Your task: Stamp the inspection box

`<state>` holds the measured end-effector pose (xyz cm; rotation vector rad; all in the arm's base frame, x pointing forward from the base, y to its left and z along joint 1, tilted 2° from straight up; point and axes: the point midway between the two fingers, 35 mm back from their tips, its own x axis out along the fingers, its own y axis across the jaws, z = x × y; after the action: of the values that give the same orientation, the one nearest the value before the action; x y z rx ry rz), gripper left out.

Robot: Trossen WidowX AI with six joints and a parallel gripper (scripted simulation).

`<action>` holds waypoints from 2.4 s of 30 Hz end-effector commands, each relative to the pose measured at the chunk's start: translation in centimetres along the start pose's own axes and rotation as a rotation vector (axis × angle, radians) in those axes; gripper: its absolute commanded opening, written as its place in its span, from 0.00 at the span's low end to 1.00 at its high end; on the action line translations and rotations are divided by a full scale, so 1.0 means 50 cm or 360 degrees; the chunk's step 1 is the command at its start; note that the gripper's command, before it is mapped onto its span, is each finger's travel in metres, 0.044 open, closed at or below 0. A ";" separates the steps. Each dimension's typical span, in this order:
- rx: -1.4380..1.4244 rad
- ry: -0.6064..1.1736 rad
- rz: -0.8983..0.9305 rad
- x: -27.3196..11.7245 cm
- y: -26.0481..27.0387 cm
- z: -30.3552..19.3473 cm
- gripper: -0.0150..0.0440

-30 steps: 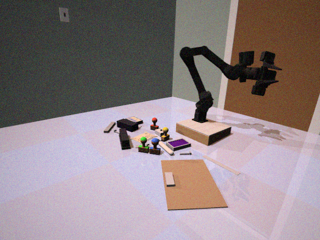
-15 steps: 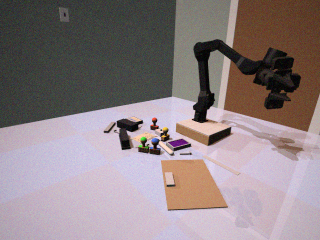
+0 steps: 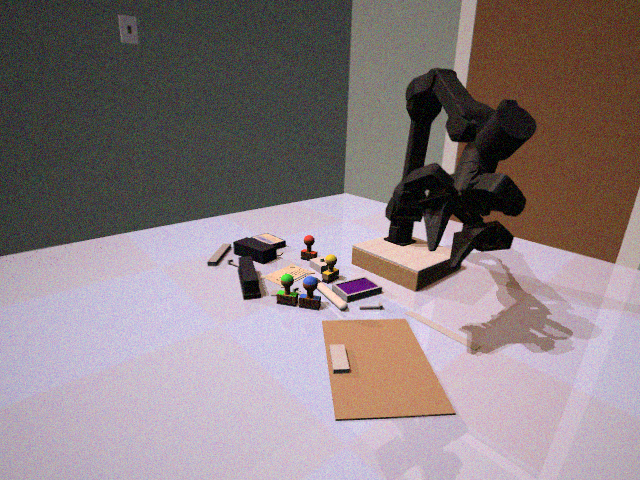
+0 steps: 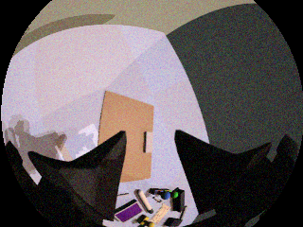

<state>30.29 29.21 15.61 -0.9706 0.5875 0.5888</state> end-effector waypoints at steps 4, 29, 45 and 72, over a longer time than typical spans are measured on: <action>0.0726 0.0488 0.0089 0.101 -0.139 -0.168 0.61; 0.2373 0.1421 0.0192 0.121 -0.271 -0.538 0.61; 0.2374 0.1421 0.0192 0.159 -0.242 -0.560 0.61; 0.2373 0.1421 0.0192 0.216 -0.188 -0.598 0.61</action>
<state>38.75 0.87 0.92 0.3094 1.5496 -0.3068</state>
